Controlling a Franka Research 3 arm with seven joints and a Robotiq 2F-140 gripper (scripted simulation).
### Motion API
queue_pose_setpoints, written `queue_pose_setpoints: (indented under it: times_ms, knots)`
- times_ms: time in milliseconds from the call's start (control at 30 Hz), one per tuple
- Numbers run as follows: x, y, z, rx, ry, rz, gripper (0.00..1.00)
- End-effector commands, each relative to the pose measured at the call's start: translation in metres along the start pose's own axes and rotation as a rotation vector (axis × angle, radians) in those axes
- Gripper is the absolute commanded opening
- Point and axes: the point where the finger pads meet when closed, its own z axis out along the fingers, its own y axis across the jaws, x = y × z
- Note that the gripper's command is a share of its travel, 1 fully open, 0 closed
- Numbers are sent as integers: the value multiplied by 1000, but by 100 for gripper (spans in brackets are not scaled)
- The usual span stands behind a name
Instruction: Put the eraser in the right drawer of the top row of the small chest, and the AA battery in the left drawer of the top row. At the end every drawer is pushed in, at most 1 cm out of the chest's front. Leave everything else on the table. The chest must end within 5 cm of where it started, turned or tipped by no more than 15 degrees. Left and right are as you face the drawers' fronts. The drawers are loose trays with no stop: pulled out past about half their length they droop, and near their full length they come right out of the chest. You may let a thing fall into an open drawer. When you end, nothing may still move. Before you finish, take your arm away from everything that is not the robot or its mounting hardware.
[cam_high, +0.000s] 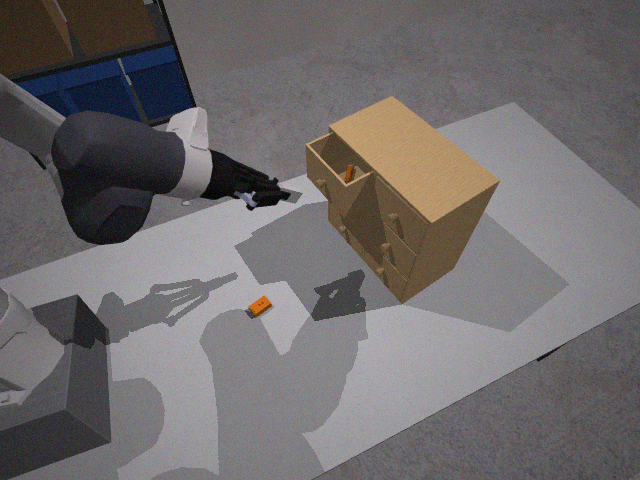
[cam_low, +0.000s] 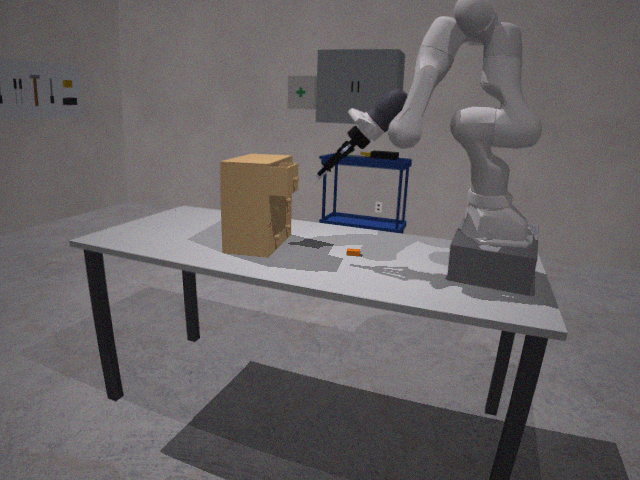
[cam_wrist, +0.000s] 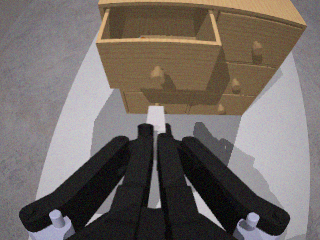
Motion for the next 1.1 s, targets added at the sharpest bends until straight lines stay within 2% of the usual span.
queue_pose_setpoints:
  times_ms: [0,1067]
  knots:
    - [3,1,0,-3,6,-4,0]
    - [6,3,-1,-3,6,-4,0]
